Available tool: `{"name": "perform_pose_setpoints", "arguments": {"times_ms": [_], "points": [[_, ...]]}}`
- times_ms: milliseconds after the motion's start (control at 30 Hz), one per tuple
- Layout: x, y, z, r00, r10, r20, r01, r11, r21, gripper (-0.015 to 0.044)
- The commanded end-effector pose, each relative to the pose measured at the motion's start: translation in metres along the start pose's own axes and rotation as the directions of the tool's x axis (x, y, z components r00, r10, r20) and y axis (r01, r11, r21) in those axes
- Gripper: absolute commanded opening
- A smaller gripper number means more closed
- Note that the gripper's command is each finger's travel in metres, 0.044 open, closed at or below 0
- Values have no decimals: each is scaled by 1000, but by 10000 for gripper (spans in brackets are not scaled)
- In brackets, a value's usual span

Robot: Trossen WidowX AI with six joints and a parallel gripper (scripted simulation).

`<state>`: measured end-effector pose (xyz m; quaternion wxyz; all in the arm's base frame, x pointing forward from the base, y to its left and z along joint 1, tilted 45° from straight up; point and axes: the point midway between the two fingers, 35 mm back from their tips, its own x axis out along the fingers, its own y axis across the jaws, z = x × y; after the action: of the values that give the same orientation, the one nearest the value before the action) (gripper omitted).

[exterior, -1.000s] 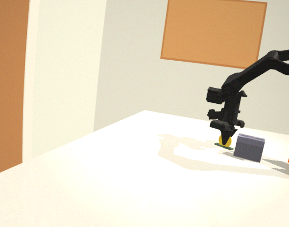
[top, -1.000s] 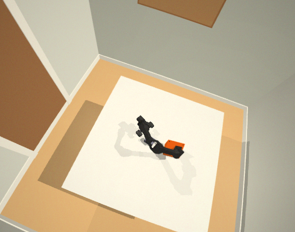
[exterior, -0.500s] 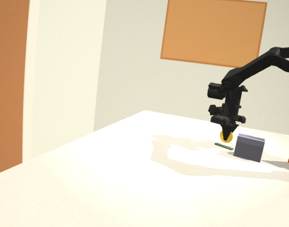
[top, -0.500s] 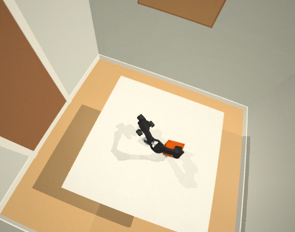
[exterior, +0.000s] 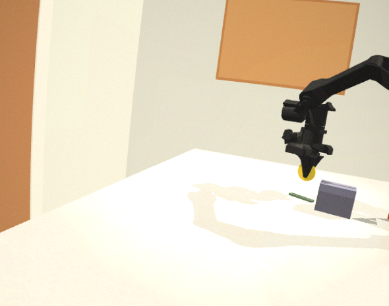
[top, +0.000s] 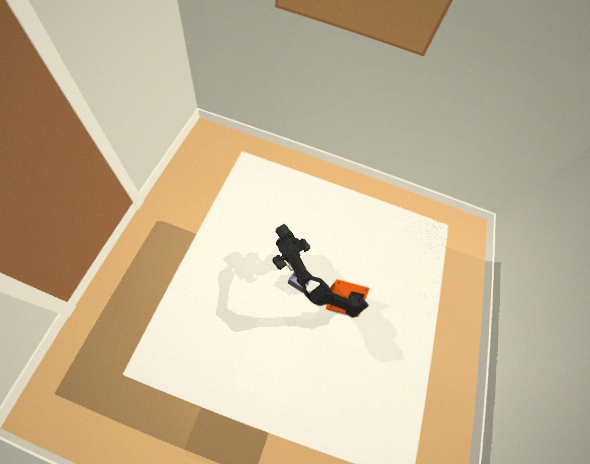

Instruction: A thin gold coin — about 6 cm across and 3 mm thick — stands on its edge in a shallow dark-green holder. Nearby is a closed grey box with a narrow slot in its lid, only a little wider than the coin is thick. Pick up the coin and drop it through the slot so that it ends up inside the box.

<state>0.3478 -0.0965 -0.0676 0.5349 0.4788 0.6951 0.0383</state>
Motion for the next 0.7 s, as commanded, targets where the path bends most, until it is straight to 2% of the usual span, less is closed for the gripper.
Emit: {"name": "perform_pose_setpoints", "arguments": {"times_ms": [0, 467, 667], "points": [[-14, 2, 2, 1000, -3, 16, 3, 1000, -10, 0], [-40, 1, -1, 1000, -2, 12, 2, 1000, -17, 0], [-40, -4, -3, 1000, -2, 12, 4, 985, -175, 0]]}}
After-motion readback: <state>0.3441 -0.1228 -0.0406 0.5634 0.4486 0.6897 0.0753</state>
